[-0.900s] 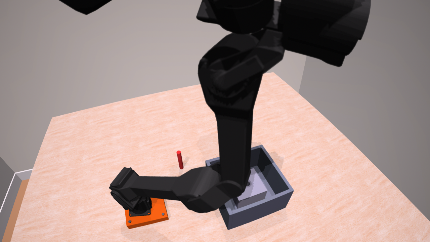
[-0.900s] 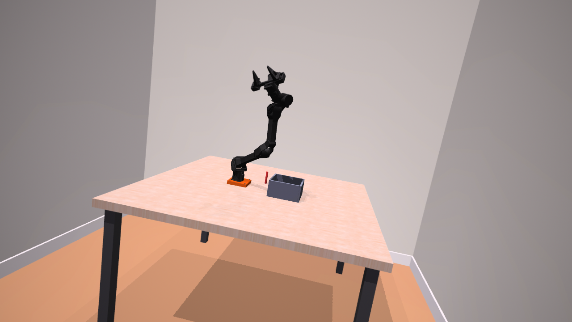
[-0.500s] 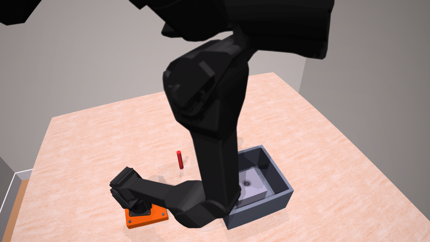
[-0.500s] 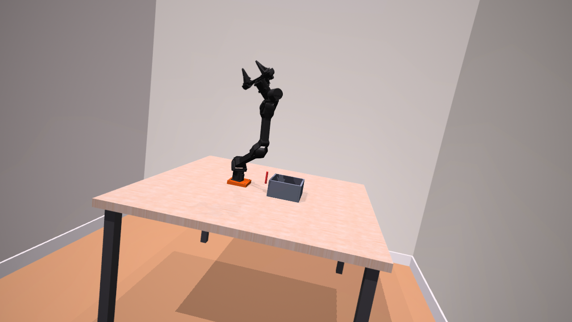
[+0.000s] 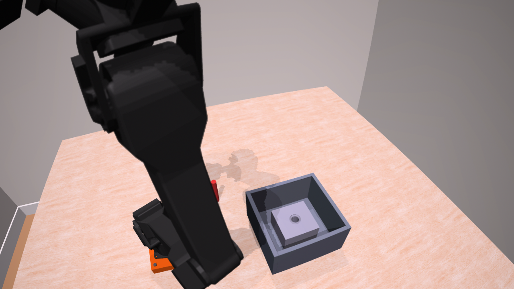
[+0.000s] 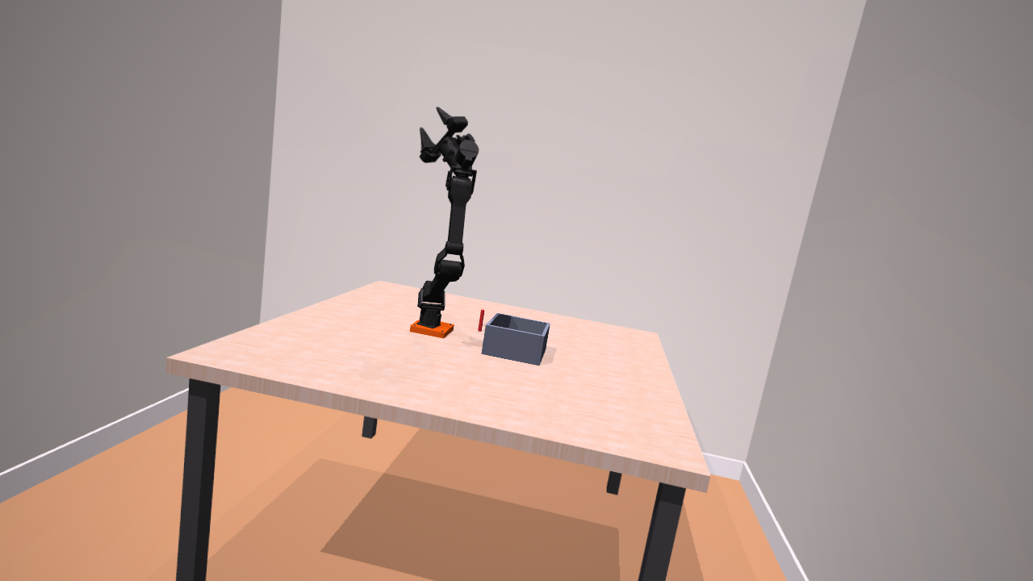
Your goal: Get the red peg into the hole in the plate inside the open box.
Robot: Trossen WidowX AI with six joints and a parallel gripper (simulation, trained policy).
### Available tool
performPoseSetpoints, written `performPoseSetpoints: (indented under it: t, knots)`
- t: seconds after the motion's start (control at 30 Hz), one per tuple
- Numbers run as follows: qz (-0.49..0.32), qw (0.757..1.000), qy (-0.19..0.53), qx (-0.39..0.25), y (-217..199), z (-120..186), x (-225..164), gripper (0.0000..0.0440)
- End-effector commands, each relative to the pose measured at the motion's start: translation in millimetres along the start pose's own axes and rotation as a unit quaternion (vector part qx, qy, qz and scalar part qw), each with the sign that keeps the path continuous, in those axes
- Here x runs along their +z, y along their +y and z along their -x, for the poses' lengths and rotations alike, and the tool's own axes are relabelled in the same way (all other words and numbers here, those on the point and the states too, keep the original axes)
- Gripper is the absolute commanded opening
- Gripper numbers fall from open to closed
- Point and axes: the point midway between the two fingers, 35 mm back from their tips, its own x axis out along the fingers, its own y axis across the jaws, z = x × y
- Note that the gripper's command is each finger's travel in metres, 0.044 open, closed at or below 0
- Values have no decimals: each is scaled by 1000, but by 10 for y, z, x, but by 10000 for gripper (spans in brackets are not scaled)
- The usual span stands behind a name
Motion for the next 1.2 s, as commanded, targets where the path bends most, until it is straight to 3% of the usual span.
performPoseSetpoints:
  t: [0.0,0.27,0.57,0.87,1.17]
  knots:
    - [3,997,-62,-36,-279,-135,280,440]
    - [13,977,-187,-97,-743,-220,819,440]
    - [22,932,-328,-152,-1171,-90,1463,440]
    - [26,864,-462,-198,-1500,270,2076,440]
    - [24,775,-585,-238,-1748,832,2580,440]
